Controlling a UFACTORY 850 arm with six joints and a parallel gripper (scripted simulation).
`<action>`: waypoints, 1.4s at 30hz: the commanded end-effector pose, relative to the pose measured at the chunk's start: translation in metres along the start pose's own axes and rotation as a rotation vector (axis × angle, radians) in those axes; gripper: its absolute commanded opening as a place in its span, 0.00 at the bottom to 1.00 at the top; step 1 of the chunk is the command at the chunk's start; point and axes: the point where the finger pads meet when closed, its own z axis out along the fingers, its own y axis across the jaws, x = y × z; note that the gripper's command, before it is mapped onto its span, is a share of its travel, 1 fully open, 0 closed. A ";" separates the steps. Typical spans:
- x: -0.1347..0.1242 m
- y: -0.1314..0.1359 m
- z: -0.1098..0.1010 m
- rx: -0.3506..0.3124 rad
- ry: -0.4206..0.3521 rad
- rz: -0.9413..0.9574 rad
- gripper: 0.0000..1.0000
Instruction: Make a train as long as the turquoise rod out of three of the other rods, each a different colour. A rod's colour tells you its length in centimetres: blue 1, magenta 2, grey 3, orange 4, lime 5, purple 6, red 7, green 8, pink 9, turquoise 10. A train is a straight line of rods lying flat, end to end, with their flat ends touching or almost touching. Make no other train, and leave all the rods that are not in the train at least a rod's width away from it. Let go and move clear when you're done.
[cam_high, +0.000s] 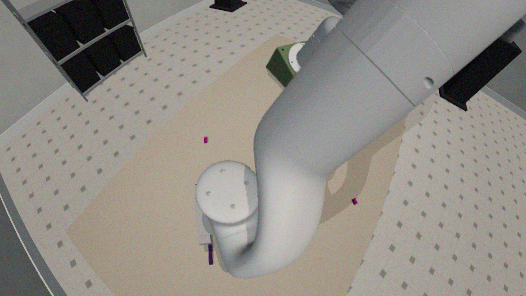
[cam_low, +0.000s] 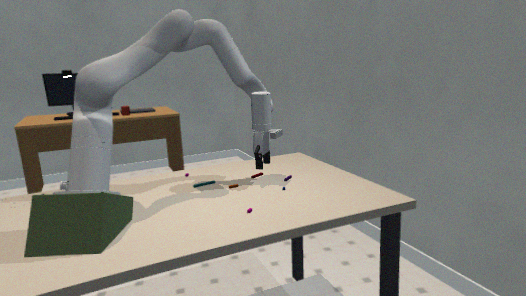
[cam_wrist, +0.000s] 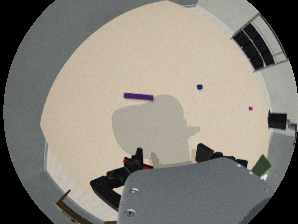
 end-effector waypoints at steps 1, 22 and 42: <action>0.001 -0.001 -0.001 0.002 0.001 0.000 1.00; 0.001 0.000 -0.001 0.002 0.001 0.012 1.00; 0.025 0.022 -0.001 0.002 0.001 0.659 1.00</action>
